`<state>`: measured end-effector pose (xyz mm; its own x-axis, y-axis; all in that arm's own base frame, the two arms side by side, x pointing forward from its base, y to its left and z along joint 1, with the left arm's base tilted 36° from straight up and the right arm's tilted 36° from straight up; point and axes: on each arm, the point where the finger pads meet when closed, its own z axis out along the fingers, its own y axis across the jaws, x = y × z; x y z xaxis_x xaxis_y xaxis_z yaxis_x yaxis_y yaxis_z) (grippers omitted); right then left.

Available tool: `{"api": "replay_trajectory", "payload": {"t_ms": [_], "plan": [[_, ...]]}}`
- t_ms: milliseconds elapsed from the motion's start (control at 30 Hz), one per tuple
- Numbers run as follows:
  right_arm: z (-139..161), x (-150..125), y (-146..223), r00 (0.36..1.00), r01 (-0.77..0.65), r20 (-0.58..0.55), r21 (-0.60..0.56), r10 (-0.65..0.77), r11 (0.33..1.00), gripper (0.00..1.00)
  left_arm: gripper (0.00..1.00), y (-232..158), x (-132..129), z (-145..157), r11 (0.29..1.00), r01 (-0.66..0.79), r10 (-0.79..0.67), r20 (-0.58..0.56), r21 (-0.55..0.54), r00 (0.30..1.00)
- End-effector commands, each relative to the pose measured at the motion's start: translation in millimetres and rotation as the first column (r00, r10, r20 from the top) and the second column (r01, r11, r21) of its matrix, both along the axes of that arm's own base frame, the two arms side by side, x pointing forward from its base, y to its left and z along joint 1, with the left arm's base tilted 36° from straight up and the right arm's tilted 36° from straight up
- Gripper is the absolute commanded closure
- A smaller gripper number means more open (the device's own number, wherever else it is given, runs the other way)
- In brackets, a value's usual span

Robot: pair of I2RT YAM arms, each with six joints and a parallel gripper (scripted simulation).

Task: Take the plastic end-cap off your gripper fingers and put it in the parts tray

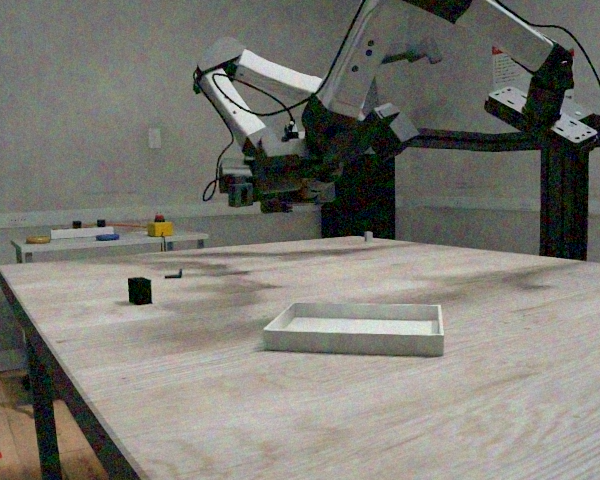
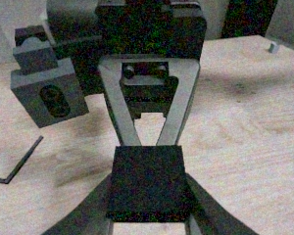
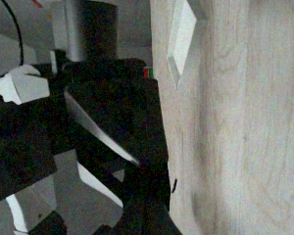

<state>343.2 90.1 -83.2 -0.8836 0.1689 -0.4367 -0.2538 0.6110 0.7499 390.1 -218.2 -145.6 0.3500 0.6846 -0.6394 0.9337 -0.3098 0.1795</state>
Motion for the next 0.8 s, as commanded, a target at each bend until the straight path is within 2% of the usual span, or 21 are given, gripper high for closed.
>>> {"api": "replay_trajectory", "payload": {"t_ms": [0,167,233,400,500,767], "plan": [[12.6,10.7,-2.3,0.999,0.005,0.047,-0.005,-0.005,1.0,1.0,0.72,4.0,8.9,17.8,1.0,0.0,0.0,0.025,-0.008,1.0],[12.6,10.6,-1.9,0.999,0.004,0.047,-0.005,-0.004,1.0,1.0,0.72,36.7,19.2,35.9,1.0,0.0,0.0,0.031,-0.012,1.0],[12.6,10.6,-1.9,0.999,0.004,0.047,-0.005,-0.004,1.0,1.0,0.72,36.7,19.2,35.9,1.0,0.0,0.0,0.031,-0.012,1.0],[12.5,10.3,-1.8,0.999,0.004,0.046,-0.005,-0.004,1.0,1.0,0.72,84.0,31.1,58.3,1.0,0.0,0.0,0.035,-0.005,0.999],[12.5,10.3,-1.8,0.999,0.004,0.046,-0.005,-0.004,1.0,1.0,0.72,89.2,27.5,51.4,1.0,0.0,0.0,0.013,-0.003,1.0],[3.3,14.1,2.4,0.993,-0.067,0.088,-0.11,0.077,0.992,1.0,0.72,99.3,39.6,45.5,0.986,-0.018,0.01,0.048,0.166,0.999]]}}
